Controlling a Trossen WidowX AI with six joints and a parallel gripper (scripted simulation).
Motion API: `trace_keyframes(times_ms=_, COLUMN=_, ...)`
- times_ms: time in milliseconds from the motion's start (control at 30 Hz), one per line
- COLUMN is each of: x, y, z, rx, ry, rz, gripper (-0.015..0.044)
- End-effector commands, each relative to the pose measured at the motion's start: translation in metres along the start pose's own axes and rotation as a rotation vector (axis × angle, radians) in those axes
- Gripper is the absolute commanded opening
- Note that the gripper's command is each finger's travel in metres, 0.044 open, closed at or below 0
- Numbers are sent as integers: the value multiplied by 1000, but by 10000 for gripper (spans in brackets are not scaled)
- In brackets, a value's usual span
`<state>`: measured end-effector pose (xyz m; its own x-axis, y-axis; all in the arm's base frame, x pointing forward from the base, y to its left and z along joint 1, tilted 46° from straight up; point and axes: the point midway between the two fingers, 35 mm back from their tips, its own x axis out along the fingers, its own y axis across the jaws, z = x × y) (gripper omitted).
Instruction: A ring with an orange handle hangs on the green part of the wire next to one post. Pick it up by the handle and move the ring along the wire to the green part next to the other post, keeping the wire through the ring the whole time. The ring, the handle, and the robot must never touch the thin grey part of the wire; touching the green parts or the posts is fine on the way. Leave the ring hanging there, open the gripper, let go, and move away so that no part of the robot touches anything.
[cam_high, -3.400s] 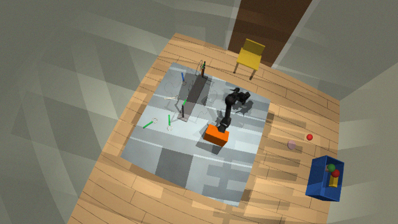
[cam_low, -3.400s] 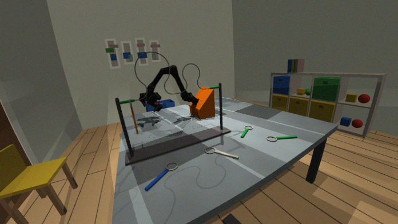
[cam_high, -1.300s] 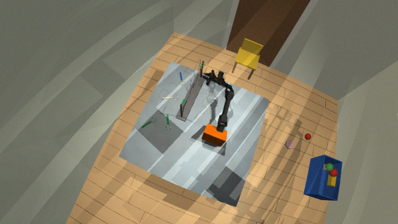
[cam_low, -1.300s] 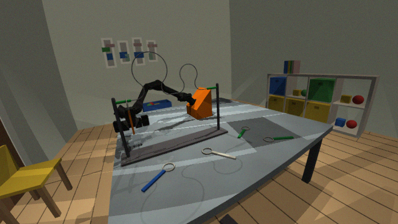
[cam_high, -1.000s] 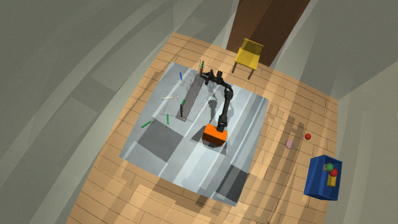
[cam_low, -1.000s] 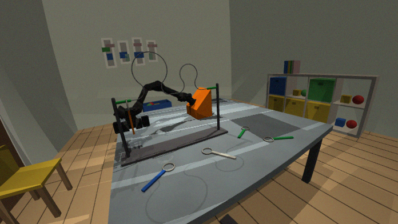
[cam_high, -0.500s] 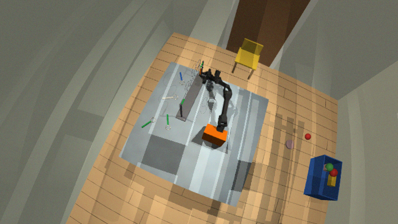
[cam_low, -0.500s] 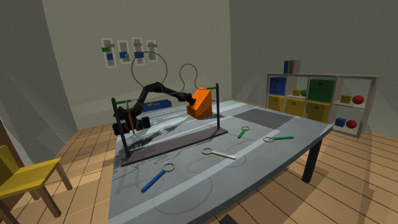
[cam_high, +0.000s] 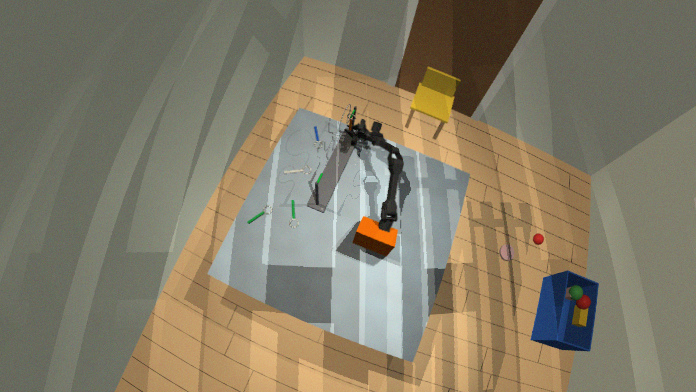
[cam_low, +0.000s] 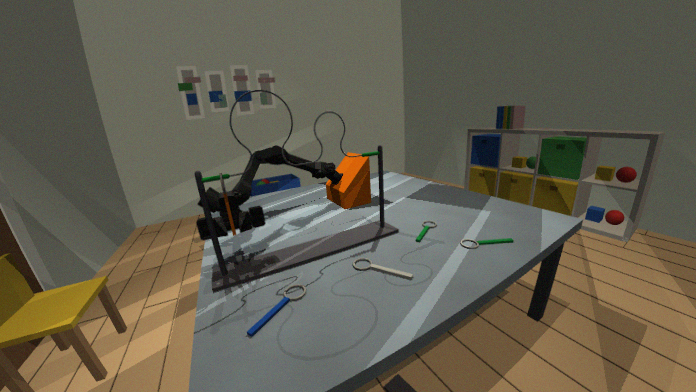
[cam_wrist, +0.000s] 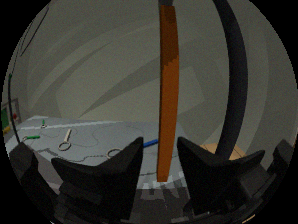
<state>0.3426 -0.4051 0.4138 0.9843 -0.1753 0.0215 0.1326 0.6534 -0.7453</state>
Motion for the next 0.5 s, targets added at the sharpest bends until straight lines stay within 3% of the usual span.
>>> trace_keyframes(times_ms=0, x=7, y=-1, z=3, rx=0, ry=-2, rz=-5, gripper=160)
trace_keyframes(times_ms=467, x=10, y=-1, z=3, rx=0, ry=-2, rz=-5, gripper=160)
